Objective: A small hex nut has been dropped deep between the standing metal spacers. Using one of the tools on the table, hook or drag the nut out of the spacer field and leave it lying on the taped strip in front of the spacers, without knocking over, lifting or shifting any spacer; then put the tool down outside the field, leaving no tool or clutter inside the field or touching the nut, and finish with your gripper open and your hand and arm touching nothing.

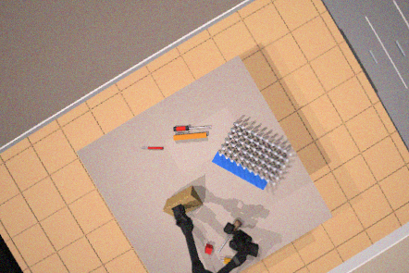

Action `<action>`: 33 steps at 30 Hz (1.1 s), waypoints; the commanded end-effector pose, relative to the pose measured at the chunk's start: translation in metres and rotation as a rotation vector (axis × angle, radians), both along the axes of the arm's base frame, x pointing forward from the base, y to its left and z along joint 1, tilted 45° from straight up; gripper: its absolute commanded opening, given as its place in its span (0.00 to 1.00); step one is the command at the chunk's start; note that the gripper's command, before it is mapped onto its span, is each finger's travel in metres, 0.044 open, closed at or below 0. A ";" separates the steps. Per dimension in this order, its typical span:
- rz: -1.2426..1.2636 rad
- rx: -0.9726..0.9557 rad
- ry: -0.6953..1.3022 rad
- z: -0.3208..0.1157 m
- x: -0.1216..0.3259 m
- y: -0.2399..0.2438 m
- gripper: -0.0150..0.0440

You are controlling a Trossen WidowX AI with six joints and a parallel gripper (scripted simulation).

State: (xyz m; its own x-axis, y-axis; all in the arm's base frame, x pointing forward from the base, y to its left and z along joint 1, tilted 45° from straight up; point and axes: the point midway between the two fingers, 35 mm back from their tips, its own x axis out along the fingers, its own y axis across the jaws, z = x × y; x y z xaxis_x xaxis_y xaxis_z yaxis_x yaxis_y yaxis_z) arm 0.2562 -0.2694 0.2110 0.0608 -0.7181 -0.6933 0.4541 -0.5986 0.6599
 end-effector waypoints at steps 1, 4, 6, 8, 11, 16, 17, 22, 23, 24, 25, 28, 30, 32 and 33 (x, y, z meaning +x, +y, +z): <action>0.006 0.006 0.009 -0.008 0.000 -0.004 0.73; 0.006 0.005 0.010 -0.011 0.000 -0.007 0.73; 0.006 0.005 0.010 -0.011 0.000 -0.008 0.73; 0.006 0.005 0.010 -0.011 0.000 -0.008 0.64; 0.006 0.005 0.010 -0.011 0.000 -0.008 0.57; 0.006 0.005 0.010 -0.011 0.000 -0.008 0.52; 0.006 0.005 0.010 -0.011 0.000 -0.008 0.50; 0.004 0.007 0.009 0.002 0.000 0.005 0.32; 0.003 0.007 0.008 0.007 0.000 0.011 0.27; 0.002 0.008 0.008 0.012 -0.001 0.016 0.25; 0.002 0.008 0.008 0.018 -0.002 0.022 0.25; 0.000 0.007 0.007 0.030 -0.004 0.034 0.25; 0.000 0.007 0.007 0.031 -0.004 0.035 0.25; 0.004 0.006 0.011 0.031 -0.004 0.035 0.25; 0.016 0.005 0.023 0.031 -0.004 0.035 0.25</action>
